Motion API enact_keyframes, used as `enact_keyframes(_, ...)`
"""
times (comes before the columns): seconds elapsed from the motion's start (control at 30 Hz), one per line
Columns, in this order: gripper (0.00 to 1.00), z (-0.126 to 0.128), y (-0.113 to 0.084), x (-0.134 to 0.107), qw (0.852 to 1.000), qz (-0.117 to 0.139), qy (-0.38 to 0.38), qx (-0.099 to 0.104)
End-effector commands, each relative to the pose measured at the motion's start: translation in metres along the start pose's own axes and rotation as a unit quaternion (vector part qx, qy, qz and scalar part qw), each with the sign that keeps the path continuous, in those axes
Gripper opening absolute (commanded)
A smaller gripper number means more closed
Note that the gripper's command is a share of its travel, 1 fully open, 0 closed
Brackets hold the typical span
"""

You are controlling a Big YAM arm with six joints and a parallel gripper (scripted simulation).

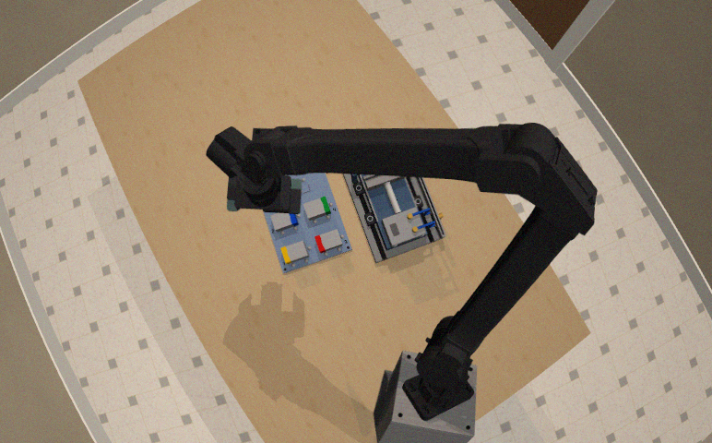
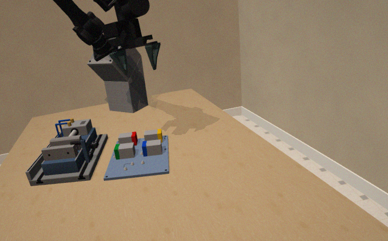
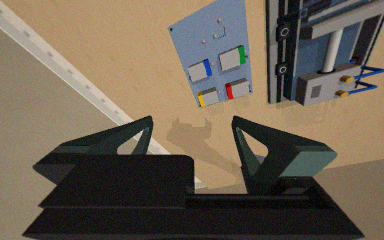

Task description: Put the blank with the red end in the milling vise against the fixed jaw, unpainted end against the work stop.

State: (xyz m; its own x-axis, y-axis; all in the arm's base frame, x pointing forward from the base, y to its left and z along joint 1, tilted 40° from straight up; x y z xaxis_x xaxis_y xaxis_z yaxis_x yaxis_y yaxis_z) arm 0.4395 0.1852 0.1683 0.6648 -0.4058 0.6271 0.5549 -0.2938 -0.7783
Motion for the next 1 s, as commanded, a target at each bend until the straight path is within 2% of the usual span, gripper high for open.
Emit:
enact_keyframes(0.0, 1.00, -0.013, -0.034, -0.006, 0.995, 0.000, -0.098, -0.006)
enact_keyframes(0.07, 1.00, -0.033, -0.045, -0.010, 0.988, 0.000, -0.155, -0.031)
enact_keyframes(0.13, 1.00, -0.044, -0.051, -0.011, 0.982, 0.000, -0.185, -0.044)
enact_keyframes(0.23, 1.00, -0.036, -0.062, 0.002, 0.983, -0.009, -0.183, -0.035)
enact_keyframes(0.33, 1.00, -0.037, -0.061, 0.000, 0.982, -0.007, -0.184, -0.035)
enact_keyframes(0.37, 1.00, -0.035, -0.050, -0.007, 0.980, 0.001, -0.193, -0.046)
enact_keyframes(0.97, 1.00, -0.036, -0.052, -0.006, 0.981, 0.000, -0.188, -0.045)
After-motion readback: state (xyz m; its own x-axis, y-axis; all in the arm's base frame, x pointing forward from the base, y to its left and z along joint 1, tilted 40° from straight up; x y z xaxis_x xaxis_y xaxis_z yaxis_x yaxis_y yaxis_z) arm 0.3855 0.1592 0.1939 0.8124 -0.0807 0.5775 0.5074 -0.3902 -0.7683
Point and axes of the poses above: the point where the finger pads meet when closed, its own y axis out along the fingers, its own z axis across the jaws, x = y × z, the point moved 1 cm from there along -y, back along the fingers, and after that the axes turned 7 degrees about y, right-handed, at the moved point
